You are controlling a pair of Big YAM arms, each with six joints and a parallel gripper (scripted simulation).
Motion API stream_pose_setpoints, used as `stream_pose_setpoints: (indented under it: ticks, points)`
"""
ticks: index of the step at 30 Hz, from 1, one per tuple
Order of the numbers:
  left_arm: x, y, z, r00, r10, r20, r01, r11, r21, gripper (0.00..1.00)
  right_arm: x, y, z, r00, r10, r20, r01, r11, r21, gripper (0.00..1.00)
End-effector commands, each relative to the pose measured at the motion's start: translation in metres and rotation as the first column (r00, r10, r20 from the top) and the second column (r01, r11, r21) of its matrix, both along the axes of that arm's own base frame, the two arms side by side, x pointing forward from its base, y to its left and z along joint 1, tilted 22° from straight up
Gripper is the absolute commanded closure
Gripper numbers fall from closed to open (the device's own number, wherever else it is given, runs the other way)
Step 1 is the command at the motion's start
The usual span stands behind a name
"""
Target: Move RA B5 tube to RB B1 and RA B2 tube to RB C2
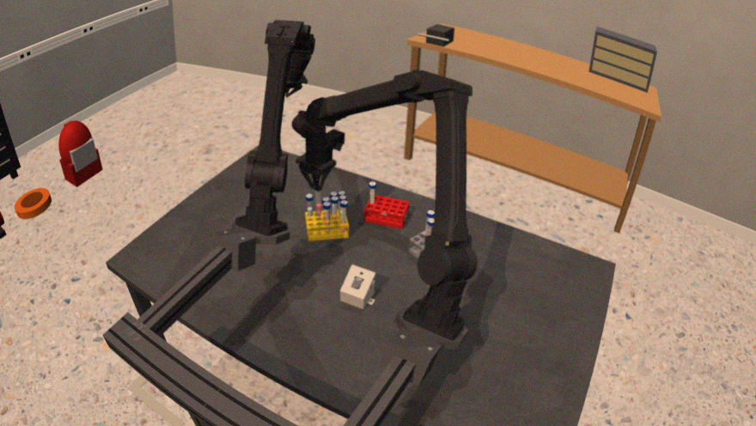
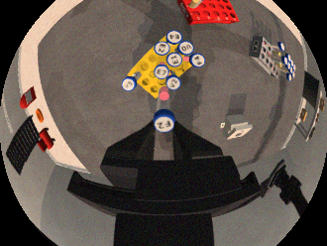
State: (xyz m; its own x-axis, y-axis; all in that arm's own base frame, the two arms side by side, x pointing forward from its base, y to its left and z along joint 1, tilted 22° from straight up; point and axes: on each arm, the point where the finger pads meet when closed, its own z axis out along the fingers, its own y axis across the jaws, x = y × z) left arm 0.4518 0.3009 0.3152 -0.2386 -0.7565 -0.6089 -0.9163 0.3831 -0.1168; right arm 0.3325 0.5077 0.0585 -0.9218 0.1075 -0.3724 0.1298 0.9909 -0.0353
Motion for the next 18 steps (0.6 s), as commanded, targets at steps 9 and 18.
stream_pose_setpoints:
  ticks: [9, 18]
  points:
    - [0.004, 0.003, 0.02, 0.999, 0.0, 0.035, -0.001, 1.0, 0.019, 0.7, -0.02, -0.002, 0.009, 1.0, 0.007, 0.022, -0.008, 0.999, 0.041, 1.0]
    - [0.004, 0.003, 0.02, 0.999, 0.0, 0.035, -0.001, 1.0, 0.019, 0.7, -0.028, -0.009, 0.006, 1.0, 0.007, 0.022, -0.008, 0.999, 0.04, 1.0]
